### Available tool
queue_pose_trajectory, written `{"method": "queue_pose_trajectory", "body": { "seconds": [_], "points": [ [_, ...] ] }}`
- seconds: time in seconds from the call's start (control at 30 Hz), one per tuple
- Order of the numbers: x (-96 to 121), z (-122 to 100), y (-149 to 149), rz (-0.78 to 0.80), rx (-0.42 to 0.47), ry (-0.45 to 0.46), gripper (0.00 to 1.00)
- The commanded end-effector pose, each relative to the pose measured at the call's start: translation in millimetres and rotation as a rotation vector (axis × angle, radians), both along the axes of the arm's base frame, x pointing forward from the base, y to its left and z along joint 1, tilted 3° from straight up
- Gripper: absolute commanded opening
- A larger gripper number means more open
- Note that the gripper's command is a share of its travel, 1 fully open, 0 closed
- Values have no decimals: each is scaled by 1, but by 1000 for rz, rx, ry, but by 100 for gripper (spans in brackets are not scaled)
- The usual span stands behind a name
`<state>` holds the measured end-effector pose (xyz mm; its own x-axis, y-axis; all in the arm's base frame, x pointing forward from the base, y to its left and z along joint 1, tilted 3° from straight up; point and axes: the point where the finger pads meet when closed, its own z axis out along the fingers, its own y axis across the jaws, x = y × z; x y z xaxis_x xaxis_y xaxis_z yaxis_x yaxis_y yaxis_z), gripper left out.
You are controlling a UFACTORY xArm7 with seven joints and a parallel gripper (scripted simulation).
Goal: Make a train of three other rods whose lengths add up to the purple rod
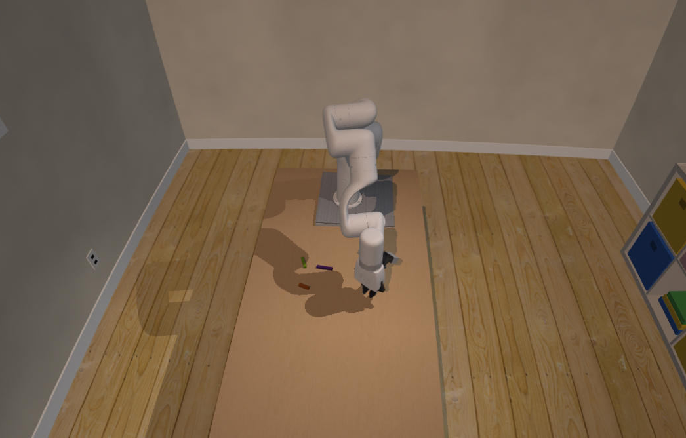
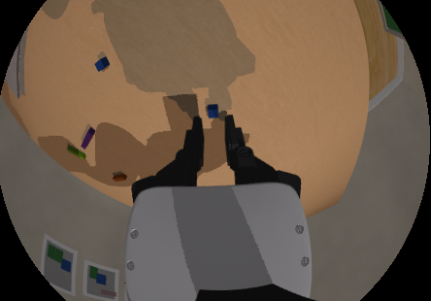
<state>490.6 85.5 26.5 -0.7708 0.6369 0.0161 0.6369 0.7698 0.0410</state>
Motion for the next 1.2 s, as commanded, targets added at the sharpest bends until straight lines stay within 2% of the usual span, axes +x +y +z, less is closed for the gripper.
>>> {"method": "queue_pose_trajectory", "body": {
  "seconds": [0.0,0.77,1.17],
  "points": [
    [2,2,0,0,1,-5,24],
    [2,0,0,0,1,-5,24],
    [2,-9,1,0,1,-5,24]
  ]
}}
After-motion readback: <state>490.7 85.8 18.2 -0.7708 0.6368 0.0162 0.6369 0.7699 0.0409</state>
